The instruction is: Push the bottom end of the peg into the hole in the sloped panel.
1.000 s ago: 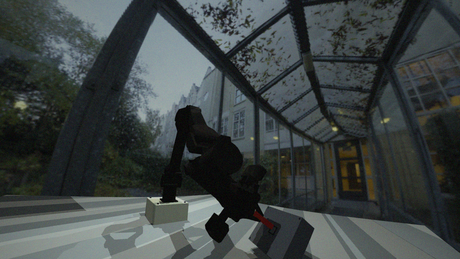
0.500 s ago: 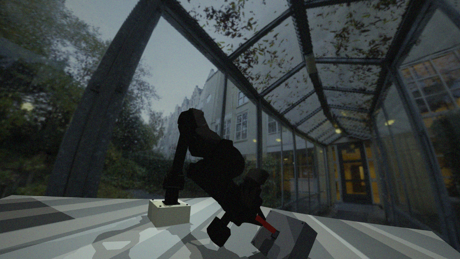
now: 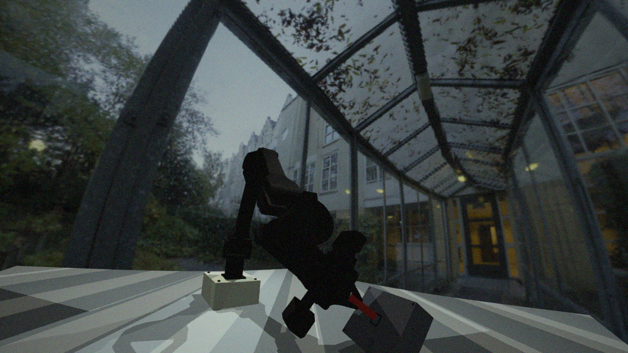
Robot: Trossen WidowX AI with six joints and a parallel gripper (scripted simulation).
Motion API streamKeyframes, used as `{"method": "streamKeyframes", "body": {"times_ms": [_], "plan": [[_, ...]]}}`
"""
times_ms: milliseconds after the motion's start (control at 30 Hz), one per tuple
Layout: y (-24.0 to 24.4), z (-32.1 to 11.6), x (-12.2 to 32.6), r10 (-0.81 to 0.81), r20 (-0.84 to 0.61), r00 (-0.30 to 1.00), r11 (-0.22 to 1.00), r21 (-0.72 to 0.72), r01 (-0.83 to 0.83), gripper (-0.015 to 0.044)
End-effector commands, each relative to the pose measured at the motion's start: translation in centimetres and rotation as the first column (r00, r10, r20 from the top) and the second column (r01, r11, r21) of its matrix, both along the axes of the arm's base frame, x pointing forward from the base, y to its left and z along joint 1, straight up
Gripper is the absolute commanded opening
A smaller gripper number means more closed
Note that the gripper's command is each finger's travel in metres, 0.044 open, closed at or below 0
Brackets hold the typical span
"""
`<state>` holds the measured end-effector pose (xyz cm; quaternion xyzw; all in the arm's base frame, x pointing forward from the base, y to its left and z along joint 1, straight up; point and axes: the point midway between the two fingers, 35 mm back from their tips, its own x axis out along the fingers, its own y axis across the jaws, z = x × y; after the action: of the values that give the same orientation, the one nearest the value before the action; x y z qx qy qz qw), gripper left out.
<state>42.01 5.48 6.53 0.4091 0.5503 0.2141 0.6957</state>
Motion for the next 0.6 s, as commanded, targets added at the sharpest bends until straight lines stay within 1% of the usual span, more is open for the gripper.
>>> {"method": "streamKeyframes", "body": {"times_ms": [0,567], "plan": [[0.09,-0.36,-0.02,-0.001,-0.007,1.000,1.000,0.002,0.001,0.0000],[0.29,-0.51,0.05,-0.001,-0.007,1.000,1.000,0.002,0.001,0.0000]]}}
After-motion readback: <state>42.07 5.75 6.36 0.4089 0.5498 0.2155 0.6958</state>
